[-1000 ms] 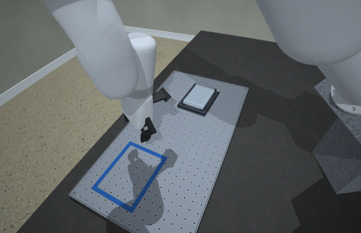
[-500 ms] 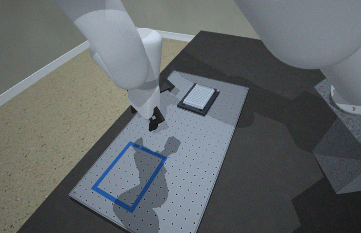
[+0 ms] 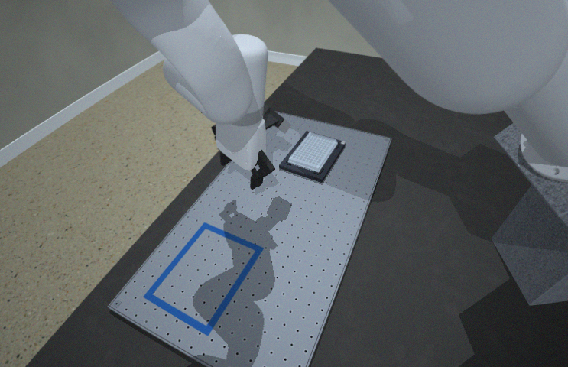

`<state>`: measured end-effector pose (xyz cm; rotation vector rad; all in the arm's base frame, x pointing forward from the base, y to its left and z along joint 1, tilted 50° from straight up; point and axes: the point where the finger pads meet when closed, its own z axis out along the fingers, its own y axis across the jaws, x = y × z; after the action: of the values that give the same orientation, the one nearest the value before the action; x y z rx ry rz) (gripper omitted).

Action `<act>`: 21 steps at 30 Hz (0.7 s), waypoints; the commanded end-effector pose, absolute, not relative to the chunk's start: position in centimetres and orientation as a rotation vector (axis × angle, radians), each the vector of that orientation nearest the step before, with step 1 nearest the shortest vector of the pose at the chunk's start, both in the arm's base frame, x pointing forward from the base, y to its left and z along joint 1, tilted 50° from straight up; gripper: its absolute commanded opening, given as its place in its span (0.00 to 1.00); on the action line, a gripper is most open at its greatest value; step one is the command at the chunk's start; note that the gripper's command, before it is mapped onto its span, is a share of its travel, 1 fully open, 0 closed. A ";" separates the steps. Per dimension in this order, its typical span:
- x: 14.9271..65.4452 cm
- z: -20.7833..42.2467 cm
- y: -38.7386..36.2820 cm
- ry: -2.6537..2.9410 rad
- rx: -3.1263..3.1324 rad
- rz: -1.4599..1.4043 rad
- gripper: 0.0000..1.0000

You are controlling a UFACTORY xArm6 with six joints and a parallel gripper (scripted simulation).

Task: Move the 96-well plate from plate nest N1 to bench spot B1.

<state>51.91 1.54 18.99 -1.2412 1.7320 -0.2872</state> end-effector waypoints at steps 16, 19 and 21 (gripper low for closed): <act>52.1 15.7 -4.7 1.709 -1.368 -0.331 1.00; 52.0 15.2 -5.5 1.709 -1.368 -0.331 1.00; 51.9 14.9 -6.0 1.709 -1.368 -0.331 1.00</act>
<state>51.96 -4.56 15.62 -1.3608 1.7122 -0.3293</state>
